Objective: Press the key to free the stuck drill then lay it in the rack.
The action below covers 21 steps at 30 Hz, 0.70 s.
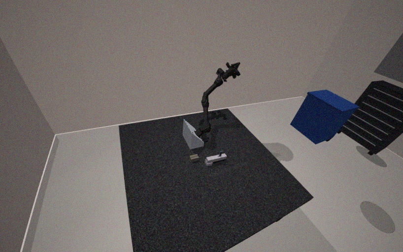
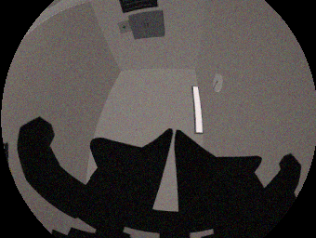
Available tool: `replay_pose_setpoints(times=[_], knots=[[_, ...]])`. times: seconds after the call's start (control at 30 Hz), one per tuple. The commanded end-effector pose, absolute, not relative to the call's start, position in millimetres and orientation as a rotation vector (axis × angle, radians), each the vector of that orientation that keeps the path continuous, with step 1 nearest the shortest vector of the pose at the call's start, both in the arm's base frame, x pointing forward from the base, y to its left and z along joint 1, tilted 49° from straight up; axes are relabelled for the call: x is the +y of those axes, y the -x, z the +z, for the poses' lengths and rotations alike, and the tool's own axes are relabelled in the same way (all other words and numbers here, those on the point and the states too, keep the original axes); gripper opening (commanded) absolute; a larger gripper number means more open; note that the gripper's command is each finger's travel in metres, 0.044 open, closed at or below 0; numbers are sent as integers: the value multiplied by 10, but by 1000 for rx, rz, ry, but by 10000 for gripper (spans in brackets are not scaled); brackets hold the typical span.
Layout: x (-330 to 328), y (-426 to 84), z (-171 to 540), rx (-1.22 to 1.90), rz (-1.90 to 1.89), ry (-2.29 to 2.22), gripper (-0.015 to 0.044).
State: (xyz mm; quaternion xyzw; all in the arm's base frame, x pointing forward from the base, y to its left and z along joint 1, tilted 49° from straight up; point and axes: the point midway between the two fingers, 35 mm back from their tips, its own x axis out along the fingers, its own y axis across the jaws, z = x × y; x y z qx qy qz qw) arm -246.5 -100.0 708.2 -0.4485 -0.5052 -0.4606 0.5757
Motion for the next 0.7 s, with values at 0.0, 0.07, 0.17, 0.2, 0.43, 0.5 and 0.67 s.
replay_pose_setpoints(times=[0.0,0.07,0.17,0.2,0.43,0.5,0.67], knots=[[-678,1801,7241,-1127,-922,1146,0],[-515,1480,7276,-1099,-838,1187,0],[-289,994,7284,-1047,-710,1239,0],[-219,832,7275,-1028,-667,1254,0],[199,-311,7046,-858,-362,1318,0],[293,-628,6928,-800,-275,1323,0],[465,-1369,6550,-639,-80,1315,0]])
